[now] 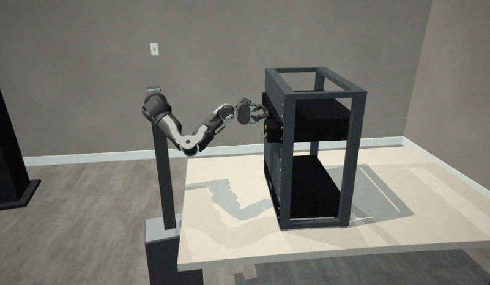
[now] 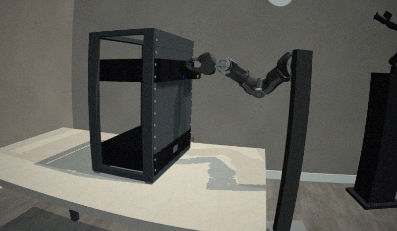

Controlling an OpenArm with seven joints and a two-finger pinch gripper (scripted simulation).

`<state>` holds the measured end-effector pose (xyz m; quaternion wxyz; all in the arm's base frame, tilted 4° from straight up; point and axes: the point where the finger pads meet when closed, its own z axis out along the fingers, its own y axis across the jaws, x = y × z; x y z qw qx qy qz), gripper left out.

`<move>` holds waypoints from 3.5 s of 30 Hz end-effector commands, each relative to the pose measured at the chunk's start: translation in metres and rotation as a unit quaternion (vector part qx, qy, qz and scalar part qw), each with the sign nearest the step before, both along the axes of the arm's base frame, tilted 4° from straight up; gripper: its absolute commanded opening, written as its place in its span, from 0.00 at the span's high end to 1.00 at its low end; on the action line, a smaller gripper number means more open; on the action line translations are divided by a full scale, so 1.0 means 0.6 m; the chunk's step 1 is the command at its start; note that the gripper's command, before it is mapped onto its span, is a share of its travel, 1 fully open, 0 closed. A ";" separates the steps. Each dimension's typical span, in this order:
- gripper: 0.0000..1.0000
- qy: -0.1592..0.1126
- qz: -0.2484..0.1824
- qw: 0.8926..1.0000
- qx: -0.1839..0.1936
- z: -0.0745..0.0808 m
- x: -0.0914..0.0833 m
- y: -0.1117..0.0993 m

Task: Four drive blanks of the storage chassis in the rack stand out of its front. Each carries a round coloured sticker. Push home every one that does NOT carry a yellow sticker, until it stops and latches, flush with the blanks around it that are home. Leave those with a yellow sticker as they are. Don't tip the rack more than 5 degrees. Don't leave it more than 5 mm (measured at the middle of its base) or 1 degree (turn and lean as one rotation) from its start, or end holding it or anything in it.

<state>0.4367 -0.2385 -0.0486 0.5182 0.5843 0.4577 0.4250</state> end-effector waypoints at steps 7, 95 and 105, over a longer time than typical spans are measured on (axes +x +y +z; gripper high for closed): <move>1.00 -0.019 0.010 1.000 -0.007 0.018 0.004 0.007; 1.00 -0.012 0.009 1.000 -0.006 0.003 0.021 -0.003; 1.00 -0.012 0.010 1.000 -0.006 -0.004 0.022 -0.008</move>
